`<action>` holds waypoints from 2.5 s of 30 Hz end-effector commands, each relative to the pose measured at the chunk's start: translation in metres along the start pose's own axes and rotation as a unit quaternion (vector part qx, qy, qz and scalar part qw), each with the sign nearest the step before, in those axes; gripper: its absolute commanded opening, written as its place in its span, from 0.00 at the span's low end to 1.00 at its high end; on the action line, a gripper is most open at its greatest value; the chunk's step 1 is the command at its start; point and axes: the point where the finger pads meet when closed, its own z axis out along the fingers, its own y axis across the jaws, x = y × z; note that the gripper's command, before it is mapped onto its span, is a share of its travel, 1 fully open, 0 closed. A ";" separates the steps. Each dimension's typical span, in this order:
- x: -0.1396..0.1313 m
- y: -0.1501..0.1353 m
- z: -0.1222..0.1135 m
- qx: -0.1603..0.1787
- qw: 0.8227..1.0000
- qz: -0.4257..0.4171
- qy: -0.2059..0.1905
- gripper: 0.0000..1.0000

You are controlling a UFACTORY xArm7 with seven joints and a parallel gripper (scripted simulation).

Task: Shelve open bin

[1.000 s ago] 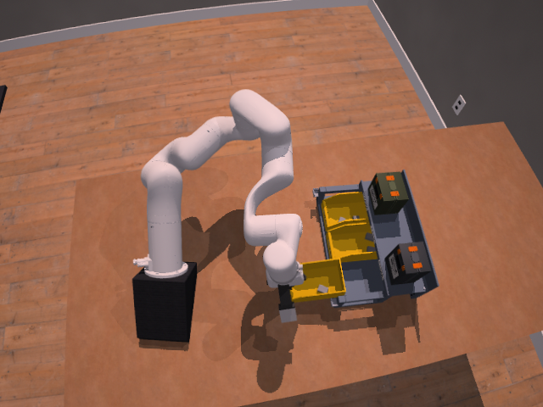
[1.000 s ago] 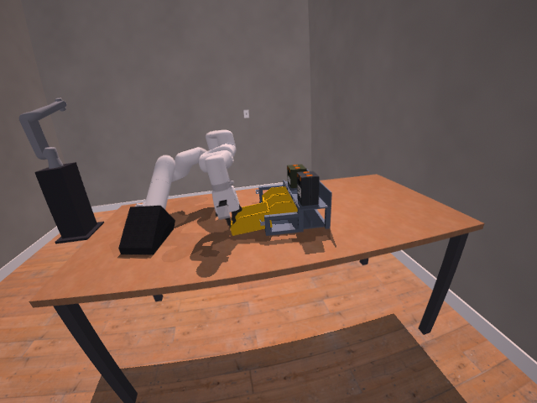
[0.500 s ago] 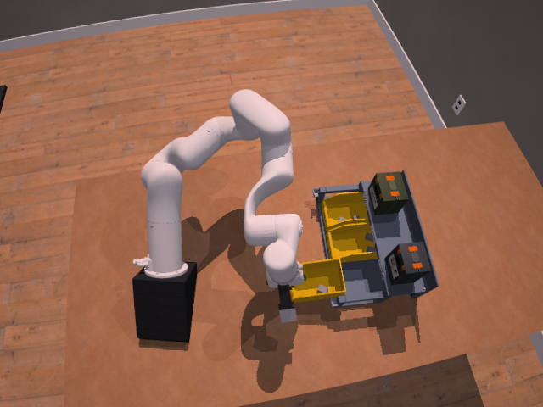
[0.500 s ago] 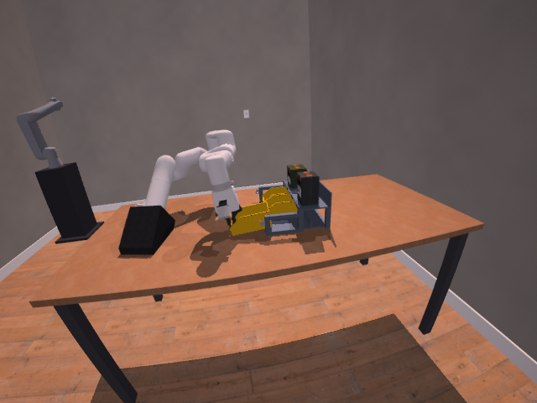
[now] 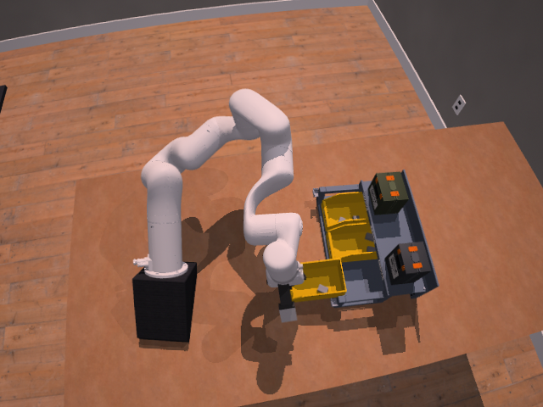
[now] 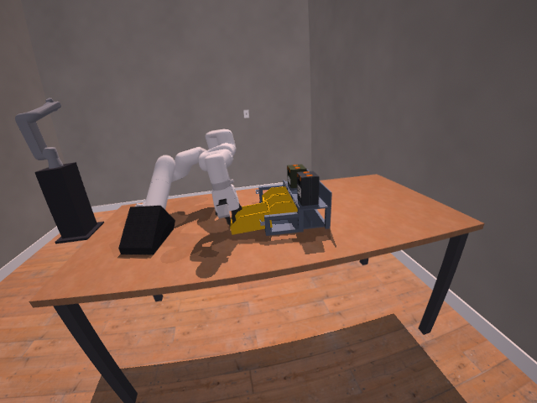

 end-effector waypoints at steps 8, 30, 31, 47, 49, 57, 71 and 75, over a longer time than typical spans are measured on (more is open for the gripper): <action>0.001 -0.001 -0.005 0.002 1.000 0.000 0.002 0.00; 0.001 -0.004 -0.023 0.002 1.000 0.000 0.002 0.00; 0.001 -0.004 -0.025 0.002 1.000 0.000 0.002 0.00; 0.001 -0.004 -0.023 0.002 1.000 0.000 0.002 0.00; 0.001 -0.004 -0.022 0.002 1.000 0.000 0.002 0.00; 0.001 -0.004 -0.022 0.002 1.000 0.000 0.002 0.00; 0.001 -0.004 -0.021 0.002 1.000 0.000 0.002 0.00; 0.001 -0.004 -0.021 0.002 1.000 0.000 0.002 0.00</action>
